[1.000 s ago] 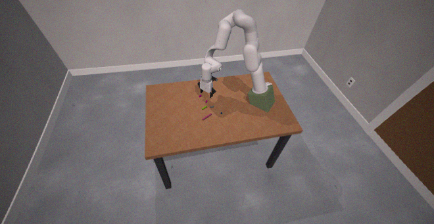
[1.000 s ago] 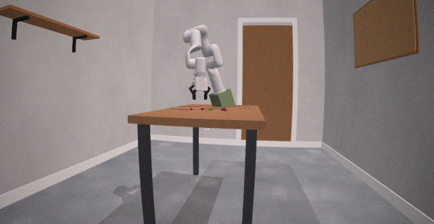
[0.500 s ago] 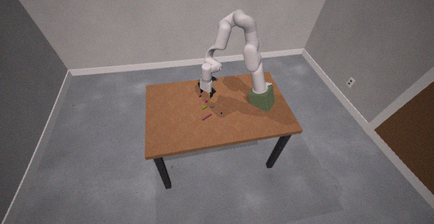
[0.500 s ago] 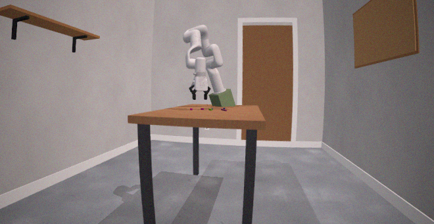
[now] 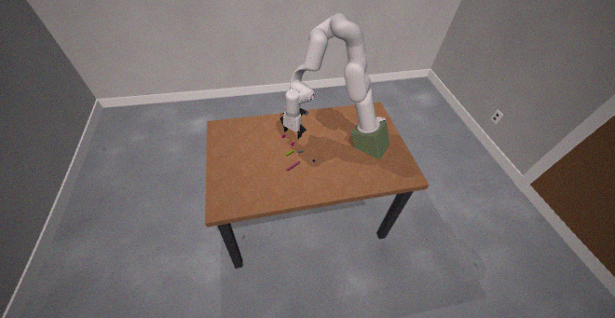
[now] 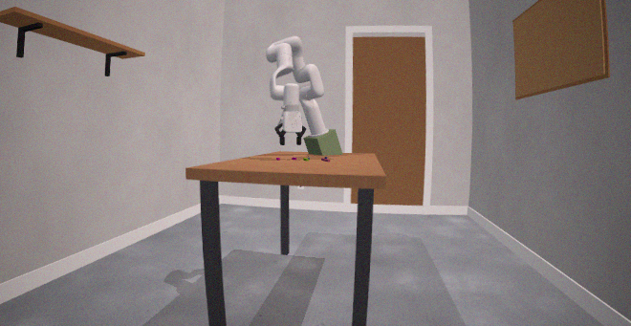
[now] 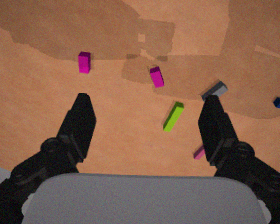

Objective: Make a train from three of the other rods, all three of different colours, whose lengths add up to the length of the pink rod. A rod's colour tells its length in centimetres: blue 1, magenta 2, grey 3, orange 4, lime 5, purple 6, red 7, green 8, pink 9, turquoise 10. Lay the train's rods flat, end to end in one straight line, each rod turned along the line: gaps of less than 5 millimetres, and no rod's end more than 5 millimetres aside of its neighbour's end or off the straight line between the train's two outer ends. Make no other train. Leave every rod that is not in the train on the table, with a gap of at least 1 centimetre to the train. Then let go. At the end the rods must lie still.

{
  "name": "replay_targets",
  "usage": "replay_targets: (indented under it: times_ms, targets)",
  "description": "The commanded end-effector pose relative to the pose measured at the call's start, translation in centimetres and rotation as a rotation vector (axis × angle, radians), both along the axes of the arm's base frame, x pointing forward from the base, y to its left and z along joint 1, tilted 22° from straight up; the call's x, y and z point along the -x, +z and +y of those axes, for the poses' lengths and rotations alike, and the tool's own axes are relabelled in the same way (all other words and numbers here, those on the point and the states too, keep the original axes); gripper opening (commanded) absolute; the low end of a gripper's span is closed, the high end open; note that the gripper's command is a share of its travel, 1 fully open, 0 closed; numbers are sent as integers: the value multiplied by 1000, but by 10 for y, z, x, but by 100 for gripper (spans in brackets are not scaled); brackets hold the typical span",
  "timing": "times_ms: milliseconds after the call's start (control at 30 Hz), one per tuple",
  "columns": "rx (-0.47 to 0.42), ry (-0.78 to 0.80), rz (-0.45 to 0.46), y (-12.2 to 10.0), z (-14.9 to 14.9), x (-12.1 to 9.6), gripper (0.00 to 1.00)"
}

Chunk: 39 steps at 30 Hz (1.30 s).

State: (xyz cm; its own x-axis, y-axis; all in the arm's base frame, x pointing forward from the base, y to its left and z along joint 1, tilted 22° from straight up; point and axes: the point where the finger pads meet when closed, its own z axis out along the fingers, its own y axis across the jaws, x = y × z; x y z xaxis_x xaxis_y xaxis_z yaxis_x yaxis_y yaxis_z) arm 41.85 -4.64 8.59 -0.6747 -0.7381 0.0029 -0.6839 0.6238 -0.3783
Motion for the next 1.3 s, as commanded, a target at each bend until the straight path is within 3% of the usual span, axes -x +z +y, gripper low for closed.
replay_targets:
  times_ms: [0, 233, 1267]
  targets:
    - [0, -1, -4, 1, 1, -1, 100]
    - [-23, -71, -22, -2, 9, 1, 100]
    - [-238, -780, -212, -27, 83, 35, 100]
